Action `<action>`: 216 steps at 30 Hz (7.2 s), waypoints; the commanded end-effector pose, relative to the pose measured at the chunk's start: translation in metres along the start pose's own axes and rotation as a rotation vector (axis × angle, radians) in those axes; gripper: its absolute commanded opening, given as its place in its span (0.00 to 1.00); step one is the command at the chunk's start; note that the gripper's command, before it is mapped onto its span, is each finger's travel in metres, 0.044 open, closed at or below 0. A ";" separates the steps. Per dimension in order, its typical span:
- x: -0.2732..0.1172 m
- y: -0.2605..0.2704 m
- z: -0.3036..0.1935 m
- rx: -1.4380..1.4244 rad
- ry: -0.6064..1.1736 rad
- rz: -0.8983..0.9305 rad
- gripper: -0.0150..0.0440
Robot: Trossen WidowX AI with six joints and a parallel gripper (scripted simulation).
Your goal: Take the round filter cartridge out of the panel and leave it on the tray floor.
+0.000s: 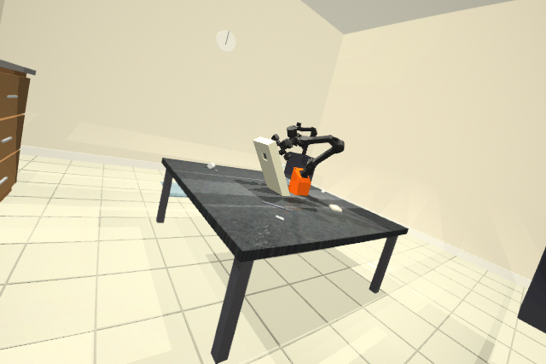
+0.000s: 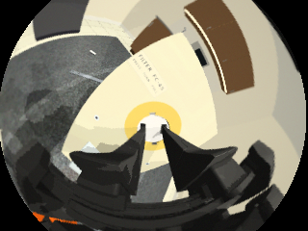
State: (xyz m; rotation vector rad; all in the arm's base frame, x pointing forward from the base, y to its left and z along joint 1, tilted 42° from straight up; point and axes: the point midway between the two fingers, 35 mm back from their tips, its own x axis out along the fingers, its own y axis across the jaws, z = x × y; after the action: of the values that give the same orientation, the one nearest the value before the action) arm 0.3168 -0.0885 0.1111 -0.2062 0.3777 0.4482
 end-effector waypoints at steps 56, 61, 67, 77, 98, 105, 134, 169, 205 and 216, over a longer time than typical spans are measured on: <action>0.009 -0.001 0.001 0.006 -0.009 -0.004 0.44; 0.009 -0.001 0.001 0.006 -0.009 -0.004 0.38; 0.009 -0.001 0.001 0.006 -0.009 -0.004 0.25; 0.015 0.000 -0.001 0.277 0.002 0.000 0.25; 0.017 0.000 -0.001 1.007 0.003 -0.001 0.25; 0.017 0.000 -0.001 1.251 0.003 -0.001 0.25; 0.018 0.000 -0.001 1.484 0.002 -0.002 0.25; 0.018 0.000 -0.001 1.484 0.002 -0.002 0.25; -0.063 0.000 -0.002 1.486 0.008 -0.005 0.25; -0.058 0.025 -0.022 1.486 0.009 -0.005 0.25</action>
State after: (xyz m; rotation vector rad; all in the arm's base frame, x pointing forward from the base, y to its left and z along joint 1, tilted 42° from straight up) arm 0.2540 -0.1002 0.1149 1.2454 0.6377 0.0677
